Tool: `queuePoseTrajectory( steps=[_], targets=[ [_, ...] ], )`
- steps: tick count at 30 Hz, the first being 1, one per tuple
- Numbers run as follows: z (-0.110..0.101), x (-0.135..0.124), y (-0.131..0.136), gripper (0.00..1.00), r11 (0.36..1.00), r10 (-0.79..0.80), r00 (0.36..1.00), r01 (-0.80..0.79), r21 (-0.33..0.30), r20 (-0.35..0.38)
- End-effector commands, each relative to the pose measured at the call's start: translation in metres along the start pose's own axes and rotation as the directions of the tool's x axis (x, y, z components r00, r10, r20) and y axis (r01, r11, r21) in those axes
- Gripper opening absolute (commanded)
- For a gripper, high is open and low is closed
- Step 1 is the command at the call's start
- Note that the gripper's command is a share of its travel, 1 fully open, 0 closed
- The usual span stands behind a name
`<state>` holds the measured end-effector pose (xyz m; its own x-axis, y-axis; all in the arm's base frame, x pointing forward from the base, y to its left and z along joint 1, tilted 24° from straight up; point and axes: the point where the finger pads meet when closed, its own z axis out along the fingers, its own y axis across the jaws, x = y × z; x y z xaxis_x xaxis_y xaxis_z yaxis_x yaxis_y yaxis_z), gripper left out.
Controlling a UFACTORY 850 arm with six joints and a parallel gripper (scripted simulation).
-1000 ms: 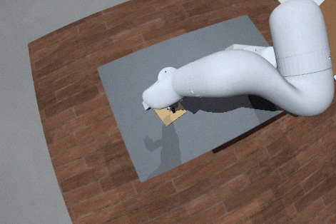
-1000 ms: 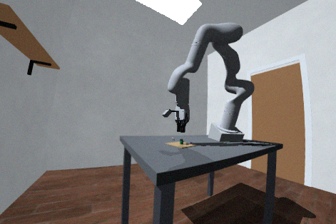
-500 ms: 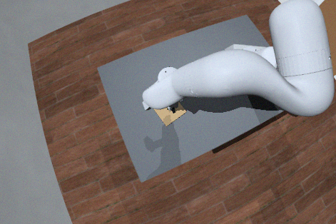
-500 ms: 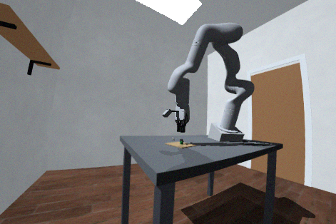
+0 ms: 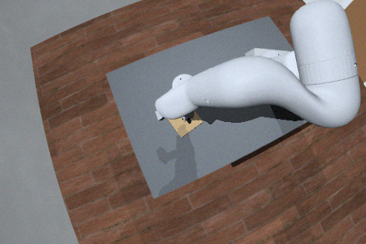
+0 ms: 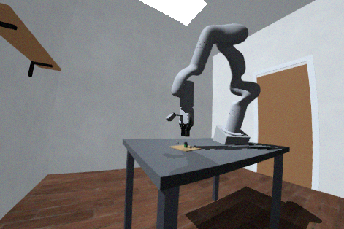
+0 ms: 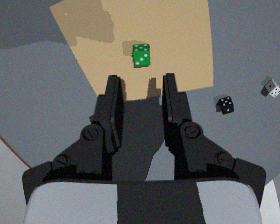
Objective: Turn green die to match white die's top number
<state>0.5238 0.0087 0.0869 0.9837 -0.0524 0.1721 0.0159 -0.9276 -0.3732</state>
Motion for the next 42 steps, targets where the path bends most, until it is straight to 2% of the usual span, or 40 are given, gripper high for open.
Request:
queuePoseTrajectory(
  steps=[1, 27, 42],
  targets=[
    [0.003, 0.001, 0.0, 0.31, 1.0, 0.0, 1.0, 0.0, 0.0, -0.002],
    [0.038, 0.001, 0.0, 0.31, 1.0, 0.0, 1.0, 0.0, 0.0, -0.002],
    [0.045, 0.001, 0.0, 0.31, 1.0, 0.0, 1.0, 0.0, 0.0, -0.002]
  ],
)
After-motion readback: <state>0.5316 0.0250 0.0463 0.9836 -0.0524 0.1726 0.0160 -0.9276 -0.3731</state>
